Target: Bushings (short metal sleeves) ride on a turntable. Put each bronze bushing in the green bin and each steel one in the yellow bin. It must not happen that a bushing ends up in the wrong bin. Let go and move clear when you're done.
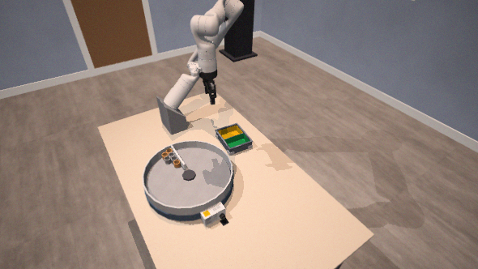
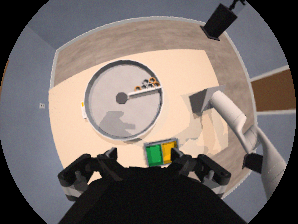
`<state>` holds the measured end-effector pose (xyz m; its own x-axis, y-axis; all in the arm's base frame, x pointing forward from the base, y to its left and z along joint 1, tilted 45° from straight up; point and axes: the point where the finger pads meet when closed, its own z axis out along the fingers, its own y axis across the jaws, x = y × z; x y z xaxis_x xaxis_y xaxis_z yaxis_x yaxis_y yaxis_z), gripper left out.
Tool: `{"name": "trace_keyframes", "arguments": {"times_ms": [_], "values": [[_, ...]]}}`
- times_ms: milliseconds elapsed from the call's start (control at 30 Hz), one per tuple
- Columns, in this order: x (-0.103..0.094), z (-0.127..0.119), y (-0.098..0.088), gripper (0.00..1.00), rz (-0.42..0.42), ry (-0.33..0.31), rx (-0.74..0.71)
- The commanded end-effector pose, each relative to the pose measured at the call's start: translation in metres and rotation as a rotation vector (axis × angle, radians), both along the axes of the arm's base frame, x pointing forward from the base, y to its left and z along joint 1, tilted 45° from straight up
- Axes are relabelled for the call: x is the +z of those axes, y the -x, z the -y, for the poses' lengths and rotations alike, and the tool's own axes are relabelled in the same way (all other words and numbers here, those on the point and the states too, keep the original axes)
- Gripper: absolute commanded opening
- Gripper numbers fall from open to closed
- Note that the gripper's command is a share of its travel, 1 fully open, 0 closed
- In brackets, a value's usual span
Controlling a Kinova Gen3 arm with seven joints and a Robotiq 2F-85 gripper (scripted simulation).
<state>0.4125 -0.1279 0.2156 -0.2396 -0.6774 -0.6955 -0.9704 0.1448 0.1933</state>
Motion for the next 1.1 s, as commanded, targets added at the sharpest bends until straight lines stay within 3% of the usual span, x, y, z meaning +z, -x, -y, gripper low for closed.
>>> {"name": "trace_keyframes", "arguments": {"times_ms": [0,533,567,733,933,1033,1067], "values": [[0.0,0.001,0.0,1.0,0.001,0.001,-0.001],[0.0,0.001,0.0,1.0,0.001,0.001,-0.001],[-0.007,0.0,0.0,0.16,0.051,-0.001,0.047],[-0.032,-0.004,0.001,0.16,0.235,-0.008,0.227],[-0.035,-0.004,0.002,0.16,0.251,-0.009,0.242],[-0.055,-0.006,0.002,0.16,0.393,-0.015,0.38],[-0.056,-0.007,0.003,0.16,0.401,-0.015,0.388]]}}
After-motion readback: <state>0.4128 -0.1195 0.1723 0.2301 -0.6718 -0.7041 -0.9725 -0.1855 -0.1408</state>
